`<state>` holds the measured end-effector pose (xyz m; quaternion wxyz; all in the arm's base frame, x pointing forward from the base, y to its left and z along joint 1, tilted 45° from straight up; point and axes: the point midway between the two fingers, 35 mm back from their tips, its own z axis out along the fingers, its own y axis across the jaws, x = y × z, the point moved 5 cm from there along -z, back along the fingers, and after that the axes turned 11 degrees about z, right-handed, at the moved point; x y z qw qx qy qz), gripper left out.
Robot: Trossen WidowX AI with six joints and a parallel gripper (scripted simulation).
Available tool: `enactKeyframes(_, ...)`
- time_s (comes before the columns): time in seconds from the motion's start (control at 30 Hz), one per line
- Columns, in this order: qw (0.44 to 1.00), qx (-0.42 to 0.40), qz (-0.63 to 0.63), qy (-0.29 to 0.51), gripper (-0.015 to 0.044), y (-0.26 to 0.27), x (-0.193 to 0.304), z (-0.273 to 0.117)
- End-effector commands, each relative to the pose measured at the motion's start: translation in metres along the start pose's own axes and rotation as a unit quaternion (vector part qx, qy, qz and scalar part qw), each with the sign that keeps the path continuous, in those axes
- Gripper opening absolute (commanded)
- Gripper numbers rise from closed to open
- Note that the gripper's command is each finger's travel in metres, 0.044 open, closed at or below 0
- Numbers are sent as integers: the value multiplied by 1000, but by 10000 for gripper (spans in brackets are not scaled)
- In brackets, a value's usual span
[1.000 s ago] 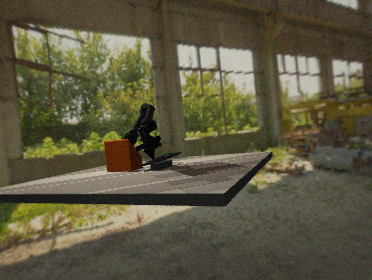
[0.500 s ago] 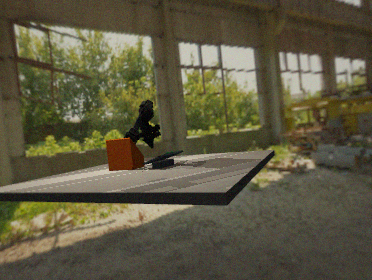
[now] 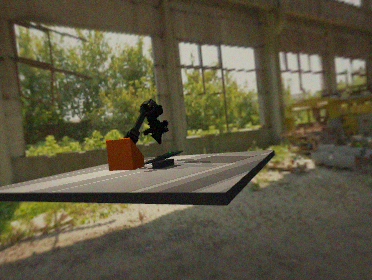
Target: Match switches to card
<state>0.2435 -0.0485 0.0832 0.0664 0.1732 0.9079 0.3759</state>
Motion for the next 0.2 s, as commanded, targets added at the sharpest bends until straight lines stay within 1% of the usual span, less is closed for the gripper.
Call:
enactKeyframes(0.0,1000,-1,2,1,0,1,0,0)
enactKeyframes(0.17,1000,-1,2,1,0,1,0,0)
